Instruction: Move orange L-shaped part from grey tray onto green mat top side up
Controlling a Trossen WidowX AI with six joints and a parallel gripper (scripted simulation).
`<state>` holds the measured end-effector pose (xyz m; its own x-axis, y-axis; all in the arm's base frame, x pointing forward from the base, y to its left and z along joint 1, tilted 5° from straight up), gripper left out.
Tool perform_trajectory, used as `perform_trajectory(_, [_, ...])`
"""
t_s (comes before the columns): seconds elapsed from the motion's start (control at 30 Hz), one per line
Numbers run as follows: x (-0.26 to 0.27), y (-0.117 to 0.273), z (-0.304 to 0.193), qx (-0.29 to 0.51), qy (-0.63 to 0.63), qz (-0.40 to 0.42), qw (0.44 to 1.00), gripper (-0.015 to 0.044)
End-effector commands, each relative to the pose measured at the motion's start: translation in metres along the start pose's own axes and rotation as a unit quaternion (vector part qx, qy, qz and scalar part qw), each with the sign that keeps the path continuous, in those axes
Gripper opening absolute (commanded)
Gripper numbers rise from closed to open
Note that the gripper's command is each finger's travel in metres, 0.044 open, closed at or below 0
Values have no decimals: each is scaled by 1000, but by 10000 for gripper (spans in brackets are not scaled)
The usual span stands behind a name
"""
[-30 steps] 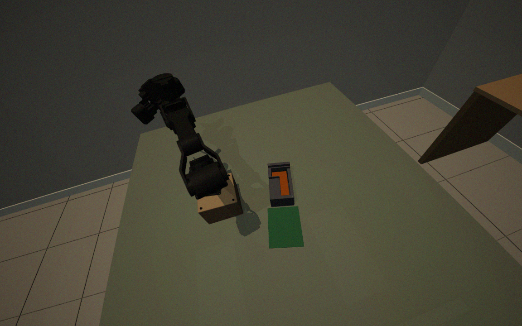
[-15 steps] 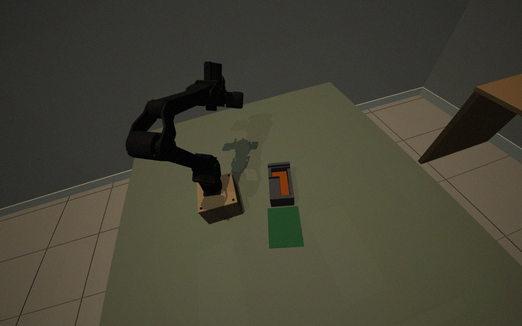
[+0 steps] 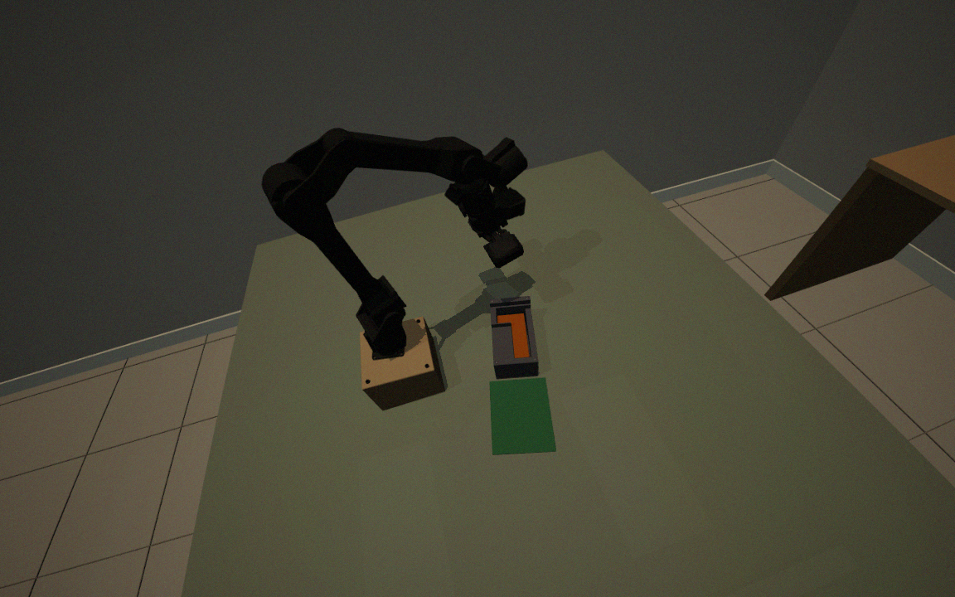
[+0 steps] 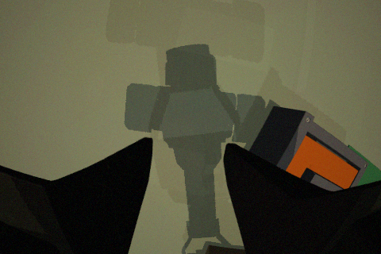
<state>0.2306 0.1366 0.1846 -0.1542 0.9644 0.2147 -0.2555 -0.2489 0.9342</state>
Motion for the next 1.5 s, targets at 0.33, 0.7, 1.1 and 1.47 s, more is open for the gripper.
perform_trajectory(0.33, [-81, -11, 17, 81, -190, -105, 973, 180])
perform_trajectory(0.7, [-93, -74, 2, 81, -190, -105, 973, 180])
perform_trajectory(1.1, [-96, -91, -1, 81, -190, -105, 973, 180])
perform_trajectory(1.47, [-99, -108, -5, 81, -190, -105, 973, 180])
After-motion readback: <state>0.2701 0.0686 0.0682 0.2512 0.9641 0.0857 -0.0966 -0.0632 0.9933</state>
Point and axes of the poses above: the point midway between the two fingers, 35 mm back from their tips, its own y axis back along the fingers, its own x axis across the jaws, z = x × y, the point moved 7 cm from there along y, back along the fingers, and after that the axes turned 9 degrees about -y, right-handed, at the moved point
